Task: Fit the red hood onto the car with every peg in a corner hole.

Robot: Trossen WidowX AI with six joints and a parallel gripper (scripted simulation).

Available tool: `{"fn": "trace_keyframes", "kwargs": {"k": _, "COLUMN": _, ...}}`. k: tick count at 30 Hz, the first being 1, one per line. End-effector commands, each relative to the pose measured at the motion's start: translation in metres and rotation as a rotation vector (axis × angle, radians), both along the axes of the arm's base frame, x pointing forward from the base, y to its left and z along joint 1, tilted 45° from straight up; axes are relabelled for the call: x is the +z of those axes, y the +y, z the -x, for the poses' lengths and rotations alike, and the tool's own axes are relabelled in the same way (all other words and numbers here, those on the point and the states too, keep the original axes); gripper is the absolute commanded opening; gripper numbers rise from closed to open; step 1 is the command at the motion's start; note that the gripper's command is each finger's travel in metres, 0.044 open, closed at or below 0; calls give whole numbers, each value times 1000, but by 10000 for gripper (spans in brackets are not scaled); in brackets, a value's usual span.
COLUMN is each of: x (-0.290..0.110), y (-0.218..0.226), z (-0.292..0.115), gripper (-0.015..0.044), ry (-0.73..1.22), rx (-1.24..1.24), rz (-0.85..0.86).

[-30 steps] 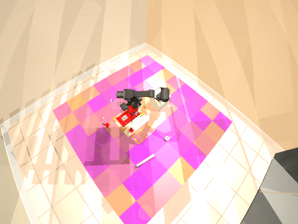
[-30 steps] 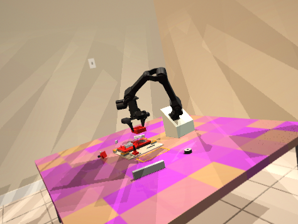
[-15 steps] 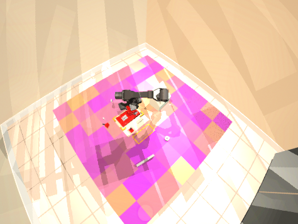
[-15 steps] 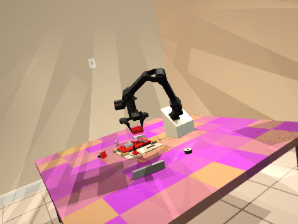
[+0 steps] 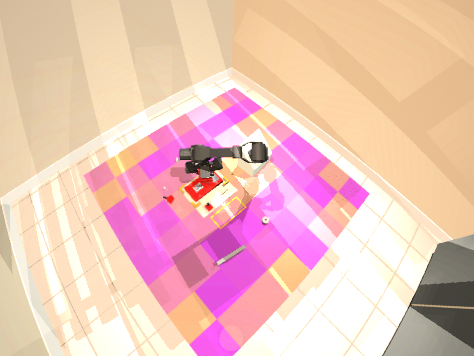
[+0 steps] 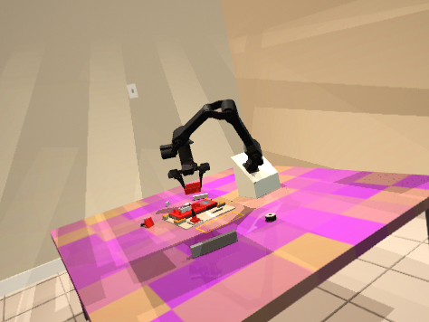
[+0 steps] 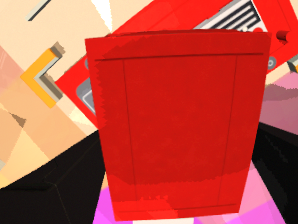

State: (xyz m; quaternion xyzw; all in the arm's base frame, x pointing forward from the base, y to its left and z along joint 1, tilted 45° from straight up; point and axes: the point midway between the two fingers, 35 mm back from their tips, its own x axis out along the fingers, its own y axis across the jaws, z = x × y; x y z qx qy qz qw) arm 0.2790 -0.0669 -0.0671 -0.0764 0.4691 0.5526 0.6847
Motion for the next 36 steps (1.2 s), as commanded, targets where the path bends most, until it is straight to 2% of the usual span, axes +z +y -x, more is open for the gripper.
{"fn": "trace_keyframes", "kwargs": {"k": 1, "x": 0, "y": 0, "z": -6, "gripper": 0, "ry": 43, "rx": -52, "rz": 0}}
{"fn": "trace_keyframes", "kwargs": {"k": 36, "x": 1, "y": 2, "z": -48, "gripper": 0, "ry": 507, "rx": -544, "rz": 30}}
